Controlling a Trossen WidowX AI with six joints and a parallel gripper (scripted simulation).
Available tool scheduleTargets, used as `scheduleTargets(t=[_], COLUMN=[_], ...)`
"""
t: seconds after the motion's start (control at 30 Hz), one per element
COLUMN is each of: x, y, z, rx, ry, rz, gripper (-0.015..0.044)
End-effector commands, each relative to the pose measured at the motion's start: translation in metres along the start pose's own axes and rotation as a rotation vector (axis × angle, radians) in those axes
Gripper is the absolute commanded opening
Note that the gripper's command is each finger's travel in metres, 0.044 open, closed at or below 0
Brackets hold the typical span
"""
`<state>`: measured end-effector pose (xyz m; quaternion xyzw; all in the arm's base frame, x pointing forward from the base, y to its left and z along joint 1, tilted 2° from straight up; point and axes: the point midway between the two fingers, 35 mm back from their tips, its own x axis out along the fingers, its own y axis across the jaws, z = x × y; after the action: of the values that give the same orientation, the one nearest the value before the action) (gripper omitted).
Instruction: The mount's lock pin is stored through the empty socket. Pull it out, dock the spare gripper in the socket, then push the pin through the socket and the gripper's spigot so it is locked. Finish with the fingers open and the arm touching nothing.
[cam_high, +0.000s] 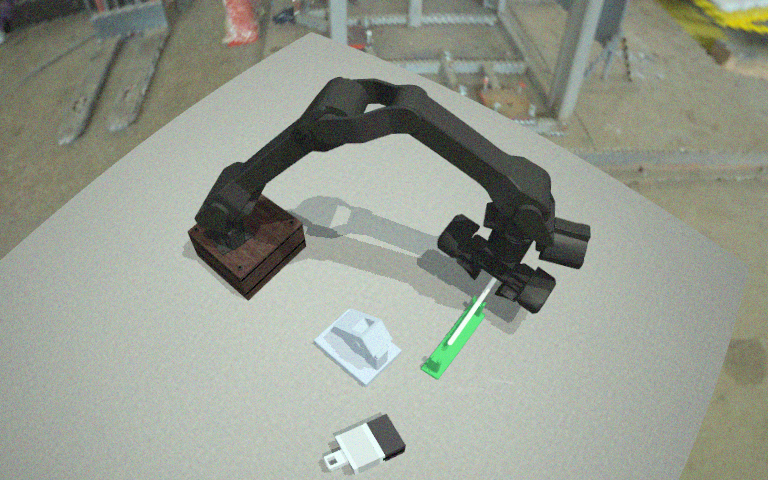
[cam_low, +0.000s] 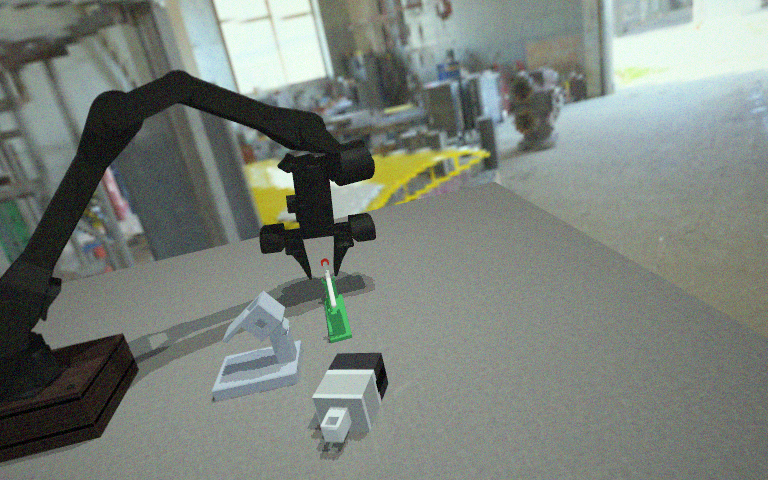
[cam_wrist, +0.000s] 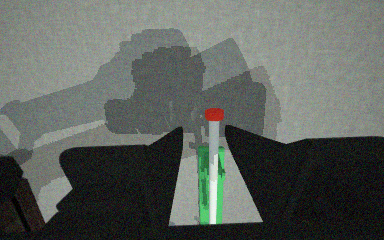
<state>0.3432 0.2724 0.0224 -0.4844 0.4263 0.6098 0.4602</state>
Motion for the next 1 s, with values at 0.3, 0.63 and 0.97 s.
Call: scheduleTargets(t=[0.3,0.63,0.97], x=[-0.024,-0.039,-0.055], y=[0.007,0.013,0.019], z=[0.001,0.001,0.002], rx=[0.004,0.008,0.013], ry=[0.007,0.015,0.023], rz=[0.016,0.036,0.055], gripper=[0.02,0.02,0.02])
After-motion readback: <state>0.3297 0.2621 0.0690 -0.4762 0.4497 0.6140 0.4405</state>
